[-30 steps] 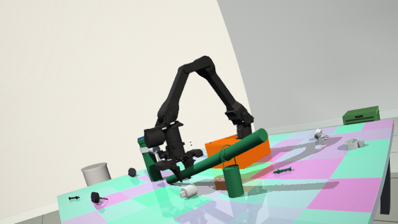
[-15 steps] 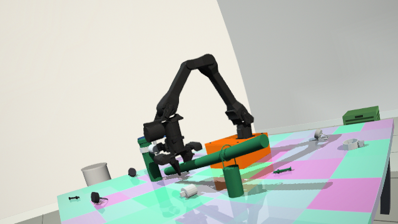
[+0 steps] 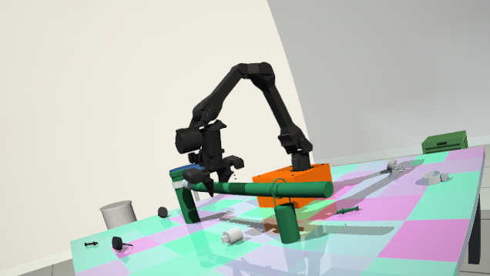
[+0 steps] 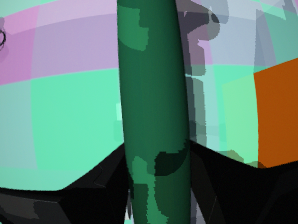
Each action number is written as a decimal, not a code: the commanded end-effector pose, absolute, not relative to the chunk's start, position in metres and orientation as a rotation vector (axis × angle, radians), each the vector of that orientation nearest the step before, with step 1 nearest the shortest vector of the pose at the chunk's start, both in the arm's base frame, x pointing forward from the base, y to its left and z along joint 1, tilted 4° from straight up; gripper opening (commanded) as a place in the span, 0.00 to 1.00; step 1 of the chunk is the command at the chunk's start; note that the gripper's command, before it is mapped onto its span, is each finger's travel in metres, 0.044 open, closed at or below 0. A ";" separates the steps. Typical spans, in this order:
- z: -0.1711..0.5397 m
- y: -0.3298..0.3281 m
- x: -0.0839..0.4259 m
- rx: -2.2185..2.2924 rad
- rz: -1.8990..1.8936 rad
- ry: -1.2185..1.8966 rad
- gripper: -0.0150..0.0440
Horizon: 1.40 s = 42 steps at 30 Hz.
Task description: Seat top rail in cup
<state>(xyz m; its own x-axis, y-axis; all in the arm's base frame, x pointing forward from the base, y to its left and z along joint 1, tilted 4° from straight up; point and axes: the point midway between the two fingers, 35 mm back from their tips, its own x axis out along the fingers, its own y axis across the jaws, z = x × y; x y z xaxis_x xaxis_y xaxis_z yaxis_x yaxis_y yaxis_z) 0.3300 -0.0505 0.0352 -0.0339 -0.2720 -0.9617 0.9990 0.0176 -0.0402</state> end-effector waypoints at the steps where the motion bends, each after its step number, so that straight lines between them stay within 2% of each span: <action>1: 0.034 -0.050 0.330 0.968 -1.336 1.042 0.25; 42: 0.041 -0.069 0.333 0.967 -1.342 1.048 0.25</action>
